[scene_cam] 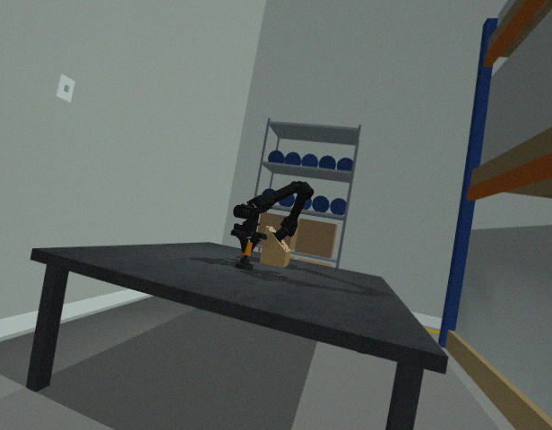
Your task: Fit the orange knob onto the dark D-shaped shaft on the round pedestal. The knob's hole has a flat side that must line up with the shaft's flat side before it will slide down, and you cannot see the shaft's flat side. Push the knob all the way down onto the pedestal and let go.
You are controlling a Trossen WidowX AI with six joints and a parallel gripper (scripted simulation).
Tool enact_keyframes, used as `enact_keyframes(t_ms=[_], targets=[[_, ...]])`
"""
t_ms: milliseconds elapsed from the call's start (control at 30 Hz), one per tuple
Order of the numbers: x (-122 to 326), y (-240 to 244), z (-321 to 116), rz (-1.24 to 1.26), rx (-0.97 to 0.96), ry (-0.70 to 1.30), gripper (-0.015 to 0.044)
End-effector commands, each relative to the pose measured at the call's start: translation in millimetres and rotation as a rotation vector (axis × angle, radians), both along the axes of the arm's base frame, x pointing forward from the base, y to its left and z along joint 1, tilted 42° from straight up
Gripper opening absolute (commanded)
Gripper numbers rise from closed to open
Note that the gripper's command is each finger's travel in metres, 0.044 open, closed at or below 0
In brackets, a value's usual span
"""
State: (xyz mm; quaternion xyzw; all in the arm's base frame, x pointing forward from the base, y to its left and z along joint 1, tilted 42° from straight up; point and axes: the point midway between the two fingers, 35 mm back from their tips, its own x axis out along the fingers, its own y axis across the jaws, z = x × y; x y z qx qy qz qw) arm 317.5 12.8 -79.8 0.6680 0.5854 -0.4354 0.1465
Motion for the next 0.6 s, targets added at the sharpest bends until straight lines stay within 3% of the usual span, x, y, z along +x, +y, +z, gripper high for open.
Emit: enact_keyframes(t_ms=[0, 567], targets=[[0.8, -0.5, 0.0, -0.097, -0.008, 0.083, 0.0000], [-0.2, 2.0, -2.6, -0.105, -0.009, 0.090, 0.0000]])
